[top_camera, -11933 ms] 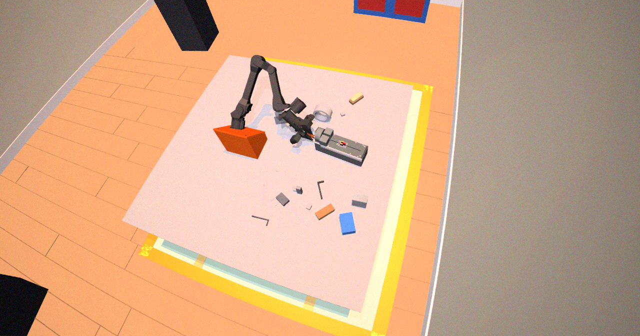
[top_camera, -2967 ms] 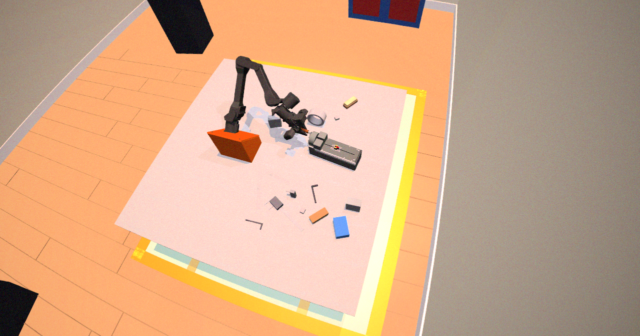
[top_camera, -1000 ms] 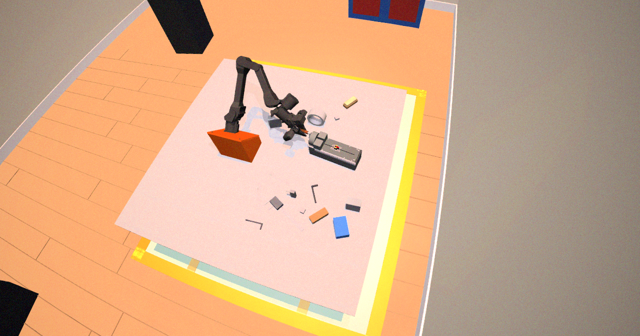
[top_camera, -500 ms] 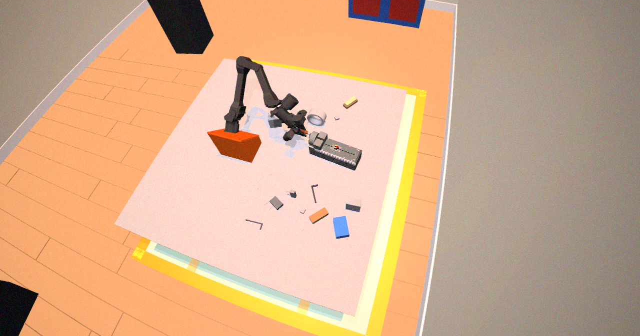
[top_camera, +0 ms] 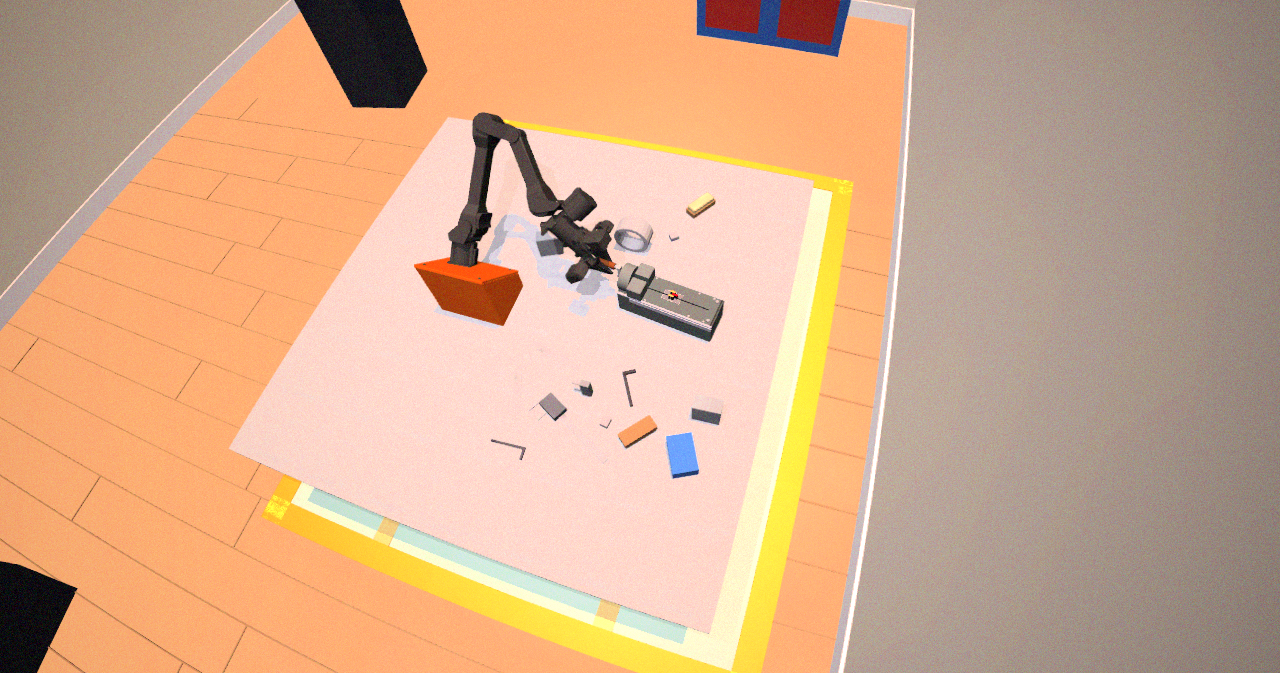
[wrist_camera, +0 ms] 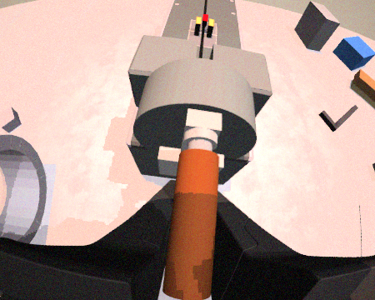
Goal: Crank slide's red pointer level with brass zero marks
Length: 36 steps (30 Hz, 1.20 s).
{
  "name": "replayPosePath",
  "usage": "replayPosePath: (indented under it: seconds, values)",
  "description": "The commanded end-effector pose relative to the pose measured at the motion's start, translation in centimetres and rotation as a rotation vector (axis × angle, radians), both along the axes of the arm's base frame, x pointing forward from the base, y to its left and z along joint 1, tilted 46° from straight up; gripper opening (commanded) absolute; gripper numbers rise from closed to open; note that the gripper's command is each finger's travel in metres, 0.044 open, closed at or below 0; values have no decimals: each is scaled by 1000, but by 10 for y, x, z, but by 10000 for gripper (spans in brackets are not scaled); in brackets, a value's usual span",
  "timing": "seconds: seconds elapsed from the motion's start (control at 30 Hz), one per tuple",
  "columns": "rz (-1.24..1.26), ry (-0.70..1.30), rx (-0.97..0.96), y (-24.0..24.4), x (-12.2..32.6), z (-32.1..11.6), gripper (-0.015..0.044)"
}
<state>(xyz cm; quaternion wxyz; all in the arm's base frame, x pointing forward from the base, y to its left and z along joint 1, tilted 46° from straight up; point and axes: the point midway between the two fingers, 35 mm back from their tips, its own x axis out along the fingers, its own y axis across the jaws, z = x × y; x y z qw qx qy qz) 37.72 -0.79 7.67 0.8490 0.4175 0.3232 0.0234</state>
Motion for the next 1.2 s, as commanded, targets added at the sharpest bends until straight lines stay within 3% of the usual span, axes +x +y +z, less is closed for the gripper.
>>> replayPosePath:
  seconds: [0.0,1.17]
  values:
    - [-20,18,-6,-6,-2,-7,0]
    - [-20,19,-6,-7,-3,-11,0]
